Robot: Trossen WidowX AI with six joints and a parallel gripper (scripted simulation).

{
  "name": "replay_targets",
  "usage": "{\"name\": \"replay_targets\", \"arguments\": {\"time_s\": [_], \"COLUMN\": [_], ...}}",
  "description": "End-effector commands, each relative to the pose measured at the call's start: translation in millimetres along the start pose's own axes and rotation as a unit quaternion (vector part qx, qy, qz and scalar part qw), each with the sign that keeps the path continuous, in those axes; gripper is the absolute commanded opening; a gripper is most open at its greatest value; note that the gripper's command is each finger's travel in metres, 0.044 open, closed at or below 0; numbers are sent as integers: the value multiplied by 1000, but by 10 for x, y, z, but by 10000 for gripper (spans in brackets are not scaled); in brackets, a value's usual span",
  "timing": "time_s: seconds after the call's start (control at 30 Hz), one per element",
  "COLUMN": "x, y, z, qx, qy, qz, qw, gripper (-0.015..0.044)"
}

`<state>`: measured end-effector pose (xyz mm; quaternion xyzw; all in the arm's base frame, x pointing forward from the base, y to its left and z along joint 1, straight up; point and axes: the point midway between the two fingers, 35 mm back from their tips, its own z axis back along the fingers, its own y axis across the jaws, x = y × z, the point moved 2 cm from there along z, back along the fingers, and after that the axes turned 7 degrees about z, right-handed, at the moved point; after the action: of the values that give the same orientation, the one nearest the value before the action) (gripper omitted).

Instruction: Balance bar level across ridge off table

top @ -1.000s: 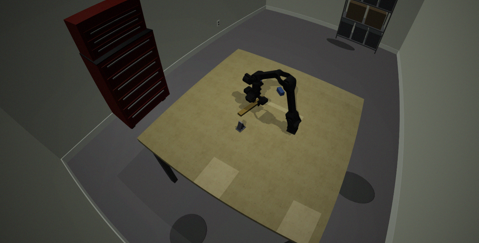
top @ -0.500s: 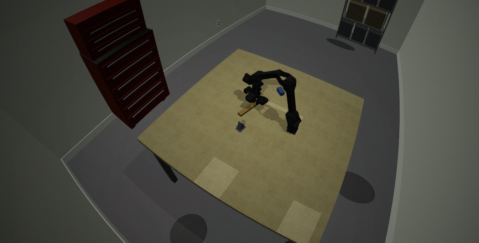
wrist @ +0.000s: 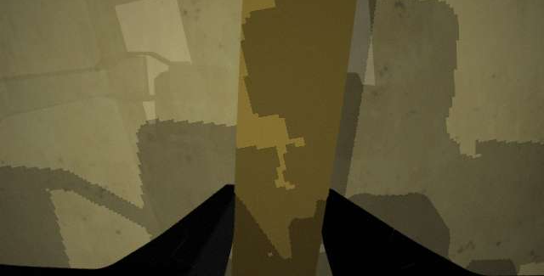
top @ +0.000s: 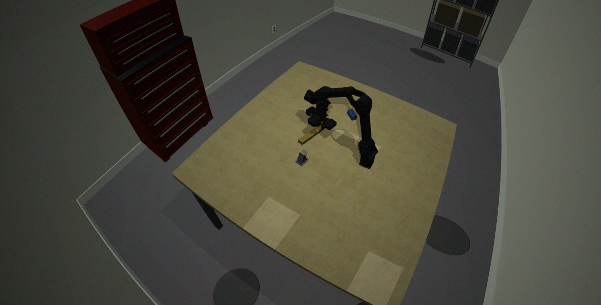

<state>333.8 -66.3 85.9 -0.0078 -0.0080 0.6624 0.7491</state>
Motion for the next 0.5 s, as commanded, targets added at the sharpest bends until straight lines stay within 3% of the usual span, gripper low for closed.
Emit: {"name": "replay_targets", "arguments": {"time_s": [0.0, 0.47], "x": [-3, -5], "y": [-28, -43], "z": [108, 466], "qx": [-5, -5], "qy": [1, 1], "qz": [-1, -1], "qw": [1000, 1000], "gripper": [0, 0]}}
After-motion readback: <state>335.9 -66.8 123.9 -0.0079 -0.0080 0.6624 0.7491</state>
